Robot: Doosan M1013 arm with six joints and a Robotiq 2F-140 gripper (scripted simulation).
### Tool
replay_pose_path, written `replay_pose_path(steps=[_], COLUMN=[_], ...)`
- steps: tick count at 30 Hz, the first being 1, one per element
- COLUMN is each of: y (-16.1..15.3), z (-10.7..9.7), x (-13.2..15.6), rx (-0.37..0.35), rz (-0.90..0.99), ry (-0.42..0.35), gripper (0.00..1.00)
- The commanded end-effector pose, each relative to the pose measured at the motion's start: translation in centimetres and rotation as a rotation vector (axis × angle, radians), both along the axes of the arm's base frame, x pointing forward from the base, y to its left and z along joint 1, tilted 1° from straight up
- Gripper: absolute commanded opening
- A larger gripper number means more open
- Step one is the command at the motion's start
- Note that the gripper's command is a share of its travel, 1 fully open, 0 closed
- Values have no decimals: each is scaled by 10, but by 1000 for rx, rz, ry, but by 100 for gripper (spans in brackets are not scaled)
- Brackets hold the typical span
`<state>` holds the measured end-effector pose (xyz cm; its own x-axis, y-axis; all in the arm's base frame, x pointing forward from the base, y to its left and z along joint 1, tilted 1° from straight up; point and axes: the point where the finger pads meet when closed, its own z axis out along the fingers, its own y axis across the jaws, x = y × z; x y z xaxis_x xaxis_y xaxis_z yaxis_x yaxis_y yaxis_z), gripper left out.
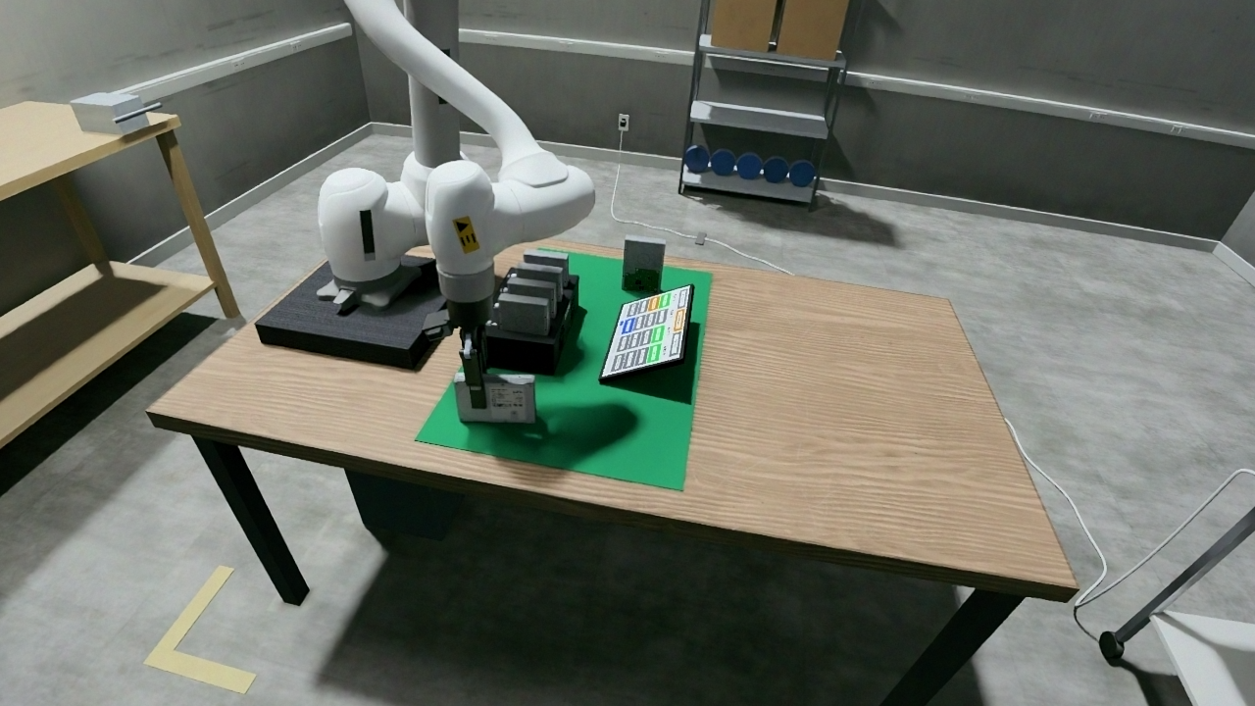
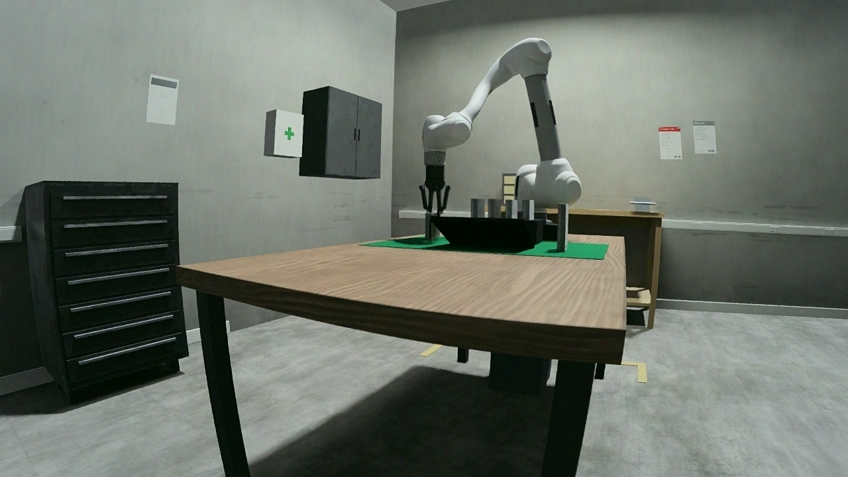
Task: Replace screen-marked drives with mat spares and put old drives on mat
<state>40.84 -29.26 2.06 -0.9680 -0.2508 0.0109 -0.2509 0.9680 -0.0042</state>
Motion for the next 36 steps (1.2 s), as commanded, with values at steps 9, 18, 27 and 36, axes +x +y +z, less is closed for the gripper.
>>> replay_pose_path(steps=[9, 18, 27, 36], y=[0, 0, 0, 0], z=[1, 2, 2, 2], x=[0, 0, 0, 0], rx=[0, 0, 0, 0], rz=[0, 0, 0, 0], ry=[-1, -1, -1, -1], gripper=[24, 24, 10, 10])
